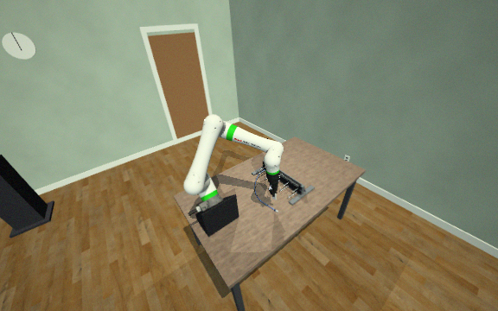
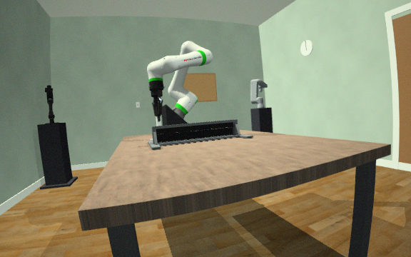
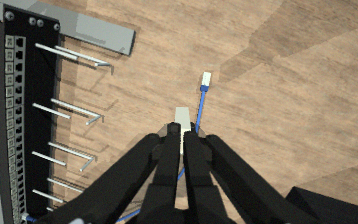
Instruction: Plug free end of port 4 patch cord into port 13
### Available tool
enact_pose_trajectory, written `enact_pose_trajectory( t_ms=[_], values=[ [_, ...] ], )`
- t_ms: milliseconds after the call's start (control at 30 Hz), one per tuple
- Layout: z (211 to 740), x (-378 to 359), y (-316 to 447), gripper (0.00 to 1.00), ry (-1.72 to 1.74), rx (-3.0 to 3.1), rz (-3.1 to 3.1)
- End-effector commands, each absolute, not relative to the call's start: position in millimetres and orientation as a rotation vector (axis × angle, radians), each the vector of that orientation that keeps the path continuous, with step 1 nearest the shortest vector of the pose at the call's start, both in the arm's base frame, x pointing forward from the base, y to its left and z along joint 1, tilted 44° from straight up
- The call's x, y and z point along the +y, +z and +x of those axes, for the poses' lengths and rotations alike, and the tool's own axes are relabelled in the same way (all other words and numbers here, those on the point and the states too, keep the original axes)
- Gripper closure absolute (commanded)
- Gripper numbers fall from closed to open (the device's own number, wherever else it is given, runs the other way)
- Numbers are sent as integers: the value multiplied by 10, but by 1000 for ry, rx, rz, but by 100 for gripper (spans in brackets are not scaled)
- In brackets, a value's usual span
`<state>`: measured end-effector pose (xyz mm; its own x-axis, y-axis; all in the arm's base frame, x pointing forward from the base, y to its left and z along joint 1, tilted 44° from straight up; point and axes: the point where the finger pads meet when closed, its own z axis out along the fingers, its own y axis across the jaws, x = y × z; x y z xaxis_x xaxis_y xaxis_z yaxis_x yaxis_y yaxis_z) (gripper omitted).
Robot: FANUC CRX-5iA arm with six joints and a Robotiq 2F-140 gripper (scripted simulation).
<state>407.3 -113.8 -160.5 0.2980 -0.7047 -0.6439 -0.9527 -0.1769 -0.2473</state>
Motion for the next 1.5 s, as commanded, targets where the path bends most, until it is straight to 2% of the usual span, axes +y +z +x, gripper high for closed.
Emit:
enact_pose_trajectory(
  t_ms=[0,767,1467],
  values=[
    [4307,-962,-1305,100,351,1363,-1997],
    [4919,-197,-25,100,-317,914,-2119],
    [4959,437,1049,100,-924,537,-2149]
  ],
)
